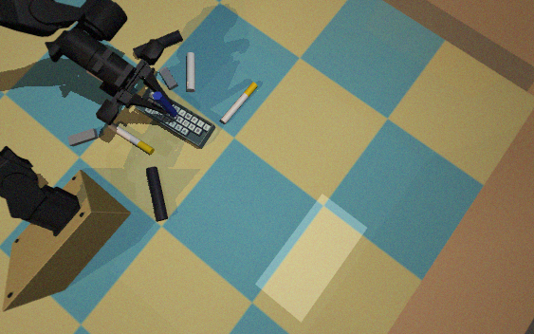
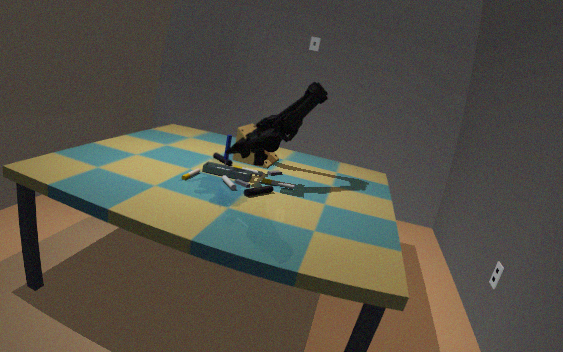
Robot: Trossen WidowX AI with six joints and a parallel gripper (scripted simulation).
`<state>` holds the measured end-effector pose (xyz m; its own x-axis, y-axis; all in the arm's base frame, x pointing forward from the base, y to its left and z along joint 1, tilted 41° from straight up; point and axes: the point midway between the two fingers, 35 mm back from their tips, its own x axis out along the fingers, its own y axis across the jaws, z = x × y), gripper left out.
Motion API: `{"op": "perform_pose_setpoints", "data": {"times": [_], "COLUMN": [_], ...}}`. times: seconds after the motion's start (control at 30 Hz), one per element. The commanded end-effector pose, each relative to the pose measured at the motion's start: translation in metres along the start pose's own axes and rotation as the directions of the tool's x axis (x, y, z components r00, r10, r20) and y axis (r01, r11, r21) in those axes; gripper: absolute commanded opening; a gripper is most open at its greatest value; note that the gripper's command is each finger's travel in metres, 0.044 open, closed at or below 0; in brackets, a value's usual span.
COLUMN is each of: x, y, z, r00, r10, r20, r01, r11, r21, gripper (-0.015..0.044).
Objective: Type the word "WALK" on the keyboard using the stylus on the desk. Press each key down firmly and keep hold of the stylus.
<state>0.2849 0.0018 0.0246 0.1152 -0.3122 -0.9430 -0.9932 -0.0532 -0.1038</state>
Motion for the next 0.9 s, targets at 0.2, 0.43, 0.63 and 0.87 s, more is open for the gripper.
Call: {"op": "perform_pose_setpoints", "data": {"times": [0.2,0.43,0.63,0.87], "x": [0.005,0.007,0.008,0.010], "y": [0.001,0.001,0.001,0.001], "z": [0.004,0.008,0.009,0.012], "r00": [1.000,1.000,1.000,1.000], "r10": [0.005,0.005,0.005,0.005], "r20": [-0.007,-0.007,-0.007,-0.007], "r01": [-0.005,-0.005,-0.005,-0.005], "r11": [1.000,1.000,1.000,1.000], "r21": [0.001,0.001,0.001,0.001], "gripper": [0.0081,0.0081,0.0081,0.0081]}}
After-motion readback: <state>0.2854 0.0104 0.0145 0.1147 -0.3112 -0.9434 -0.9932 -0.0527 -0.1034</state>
